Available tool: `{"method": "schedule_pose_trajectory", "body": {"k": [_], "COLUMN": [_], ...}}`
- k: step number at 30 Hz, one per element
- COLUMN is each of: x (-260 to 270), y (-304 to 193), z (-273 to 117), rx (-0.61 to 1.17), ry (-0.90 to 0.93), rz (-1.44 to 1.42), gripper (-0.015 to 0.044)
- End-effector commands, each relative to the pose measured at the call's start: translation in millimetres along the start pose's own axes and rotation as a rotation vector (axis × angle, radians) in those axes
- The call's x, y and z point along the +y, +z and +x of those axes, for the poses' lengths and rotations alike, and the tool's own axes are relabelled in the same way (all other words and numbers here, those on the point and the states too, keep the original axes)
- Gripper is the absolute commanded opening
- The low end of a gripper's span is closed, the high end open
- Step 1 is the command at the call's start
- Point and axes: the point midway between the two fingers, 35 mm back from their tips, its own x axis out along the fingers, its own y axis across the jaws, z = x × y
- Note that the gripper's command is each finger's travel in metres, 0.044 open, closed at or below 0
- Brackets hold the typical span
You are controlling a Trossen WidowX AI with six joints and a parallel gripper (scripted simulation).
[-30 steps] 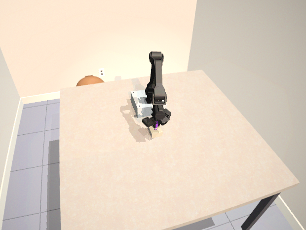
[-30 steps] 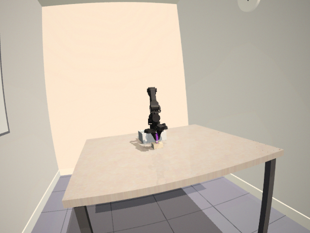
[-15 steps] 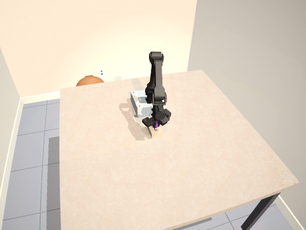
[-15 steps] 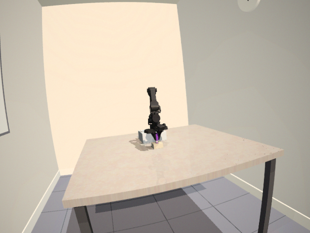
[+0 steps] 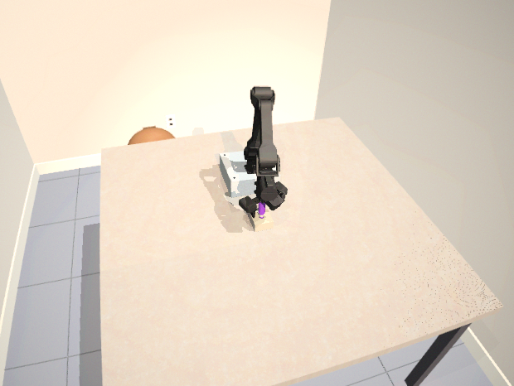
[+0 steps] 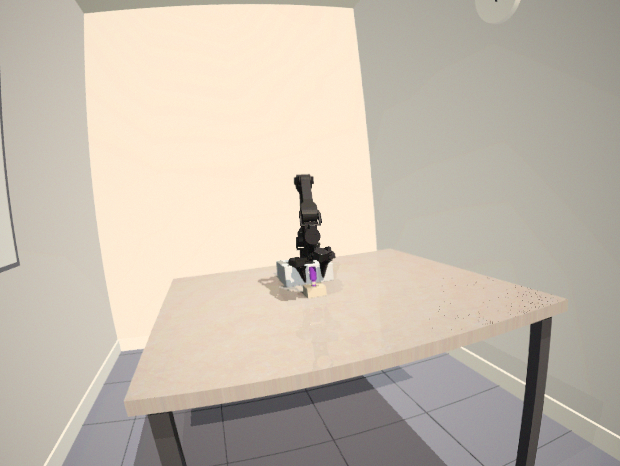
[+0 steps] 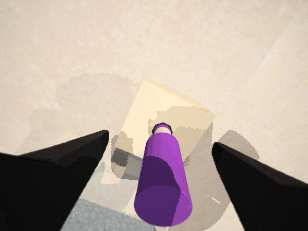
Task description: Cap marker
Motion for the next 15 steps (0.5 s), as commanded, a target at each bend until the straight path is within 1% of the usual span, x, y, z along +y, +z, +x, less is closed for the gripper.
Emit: {"method": "schedule_pose_trajectory", "body": {"k": [1,3,4,11,13,15], "x": [-2.4,-1.4,-0.8,-0.6,-0.5,-0.3], "y": [4.4,2.7,1.8,1.5,0.1,-3.7], "z": [-34.9,-63.5,-70.9,-73.3,-74.6,-78.3], "rx": [-0.012,-0.012,-0.012,-0.012,-0.012,-0.012], "ry": [-0.007,-0.007,-0.007,-0.007,-0.007,-0.007], "rz": [-0.001,-0.001,-0.001,-0.001,0.055,0.217], "gripper": [0.0440,0.0440,0.0440,0.0440,0.0387,0.0335]}}
